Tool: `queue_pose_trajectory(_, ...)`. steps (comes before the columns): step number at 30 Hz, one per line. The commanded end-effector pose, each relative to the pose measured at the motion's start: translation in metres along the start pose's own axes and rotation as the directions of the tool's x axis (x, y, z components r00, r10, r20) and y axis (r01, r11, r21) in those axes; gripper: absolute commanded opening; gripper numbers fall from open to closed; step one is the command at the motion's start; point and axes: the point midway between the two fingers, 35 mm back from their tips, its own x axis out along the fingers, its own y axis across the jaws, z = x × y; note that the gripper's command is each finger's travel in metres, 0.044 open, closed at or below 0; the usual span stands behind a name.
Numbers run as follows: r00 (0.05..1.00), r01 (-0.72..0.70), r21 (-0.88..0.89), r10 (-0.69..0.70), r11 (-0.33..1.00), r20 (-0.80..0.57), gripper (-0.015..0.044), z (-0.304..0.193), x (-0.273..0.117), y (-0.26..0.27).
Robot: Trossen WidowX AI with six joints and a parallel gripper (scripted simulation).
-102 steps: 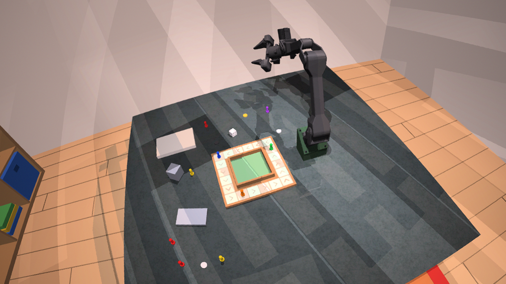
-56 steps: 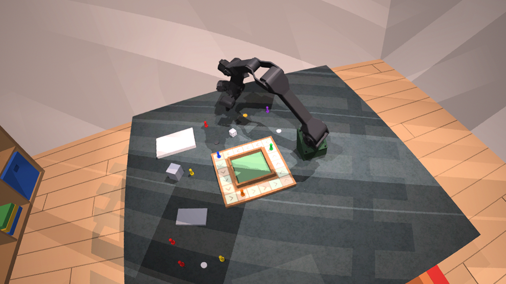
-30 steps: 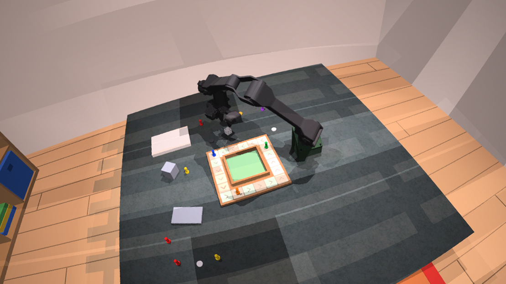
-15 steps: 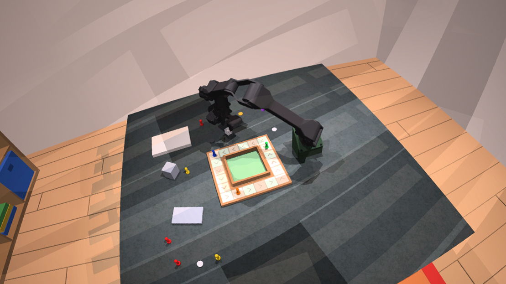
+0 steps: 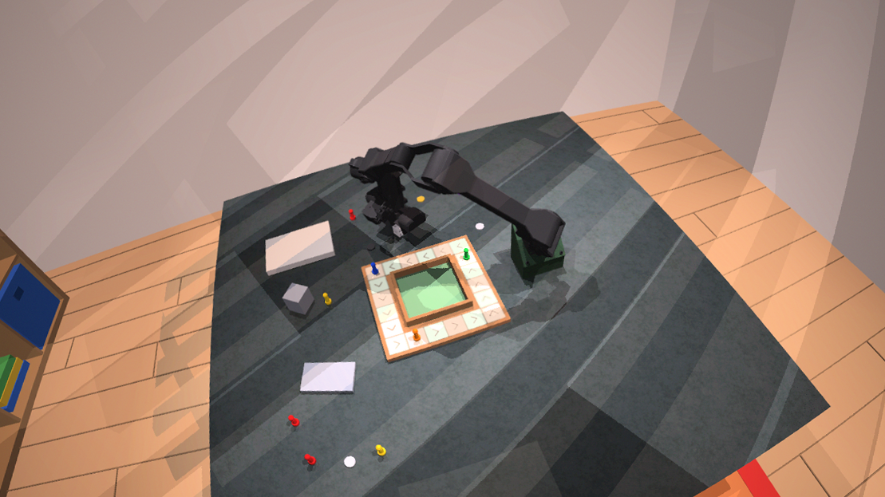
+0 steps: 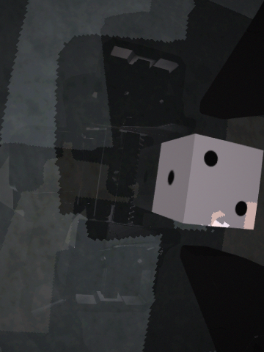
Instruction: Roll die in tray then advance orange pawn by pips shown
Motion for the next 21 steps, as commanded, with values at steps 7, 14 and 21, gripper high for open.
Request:
queue_pose_trajectory(7, 1.0, -0.003, 0.004, 0.003, 1.0, 0.004, 0.0084, 0.0, 0.002, 0.001)
queue_pose_trajectory(14, 1.0, -0.001, 0.005, 0.001, 1.0, 0.004, 0.0, 0.001, -0.013, -0.003)
queue_pose_trajectory(21, 1.0, 0.003, 0.005, -0.003, 1.0, 0.001, 0.0, 0.001, -0.056, -0.008)
